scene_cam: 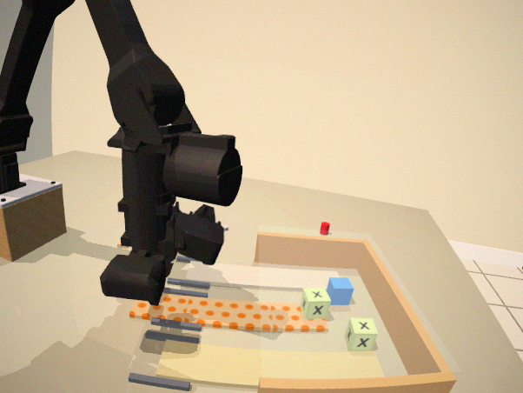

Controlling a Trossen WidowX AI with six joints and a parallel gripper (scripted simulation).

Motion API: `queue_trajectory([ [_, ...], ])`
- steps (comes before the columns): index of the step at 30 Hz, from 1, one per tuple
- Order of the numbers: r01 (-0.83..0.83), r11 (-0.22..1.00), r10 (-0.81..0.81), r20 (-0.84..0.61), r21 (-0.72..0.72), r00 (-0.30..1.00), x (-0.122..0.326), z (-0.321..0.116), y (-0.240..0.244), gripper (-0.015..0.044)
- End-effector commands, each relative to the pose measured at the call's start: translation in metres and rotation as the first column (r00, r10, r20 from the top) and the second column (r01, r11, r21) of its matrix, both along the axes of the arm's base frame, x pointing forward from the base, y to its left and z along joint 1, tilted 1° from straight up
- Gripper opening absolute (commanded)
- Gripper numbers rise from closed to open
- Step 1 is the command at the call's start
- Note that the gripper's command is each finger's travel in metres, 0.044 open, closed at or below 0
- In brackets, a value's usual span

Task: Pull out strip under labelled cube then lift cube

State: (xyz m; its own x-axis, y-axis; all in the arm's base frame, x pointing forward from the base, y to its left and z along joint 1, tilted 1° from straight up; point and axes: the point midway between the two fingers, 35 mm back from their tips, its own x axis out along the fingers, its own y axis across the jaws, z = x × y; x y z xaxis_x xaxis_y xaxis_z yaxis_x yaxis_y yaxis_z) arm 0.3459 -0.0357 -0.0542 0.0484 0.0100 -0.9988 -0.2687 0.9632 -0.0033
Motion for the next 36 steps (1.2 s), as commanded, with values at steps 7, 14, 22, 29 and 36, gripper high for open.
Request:
queue_trajectory([
  [7, 0.000, 1.000, 0.000, -0.027, -0.001, 1.000, -0.023, -0.006, -0.005, 0.0000],
  [14, 0.000, 1.000, 0.000, -0.028, -0.001, 1.000, -0.032, -0.007, -0.007, 0.0000],
  [22, 0.000, 1.000, 0.000, -0.029, -0.002, 1.000, -0.044, -0.007, -0.010, 0.0000],
  [29, 0.000, 1.000, 0.000, -0.029, -0.002, 1.000, -0.054, -0.008, -0.012, 0.0000],
  [36, 0.000, 1.000, 0.000, -0.030, -0.002, 1.000, -0.064, -0.008, -0.015, 0.0000],
])
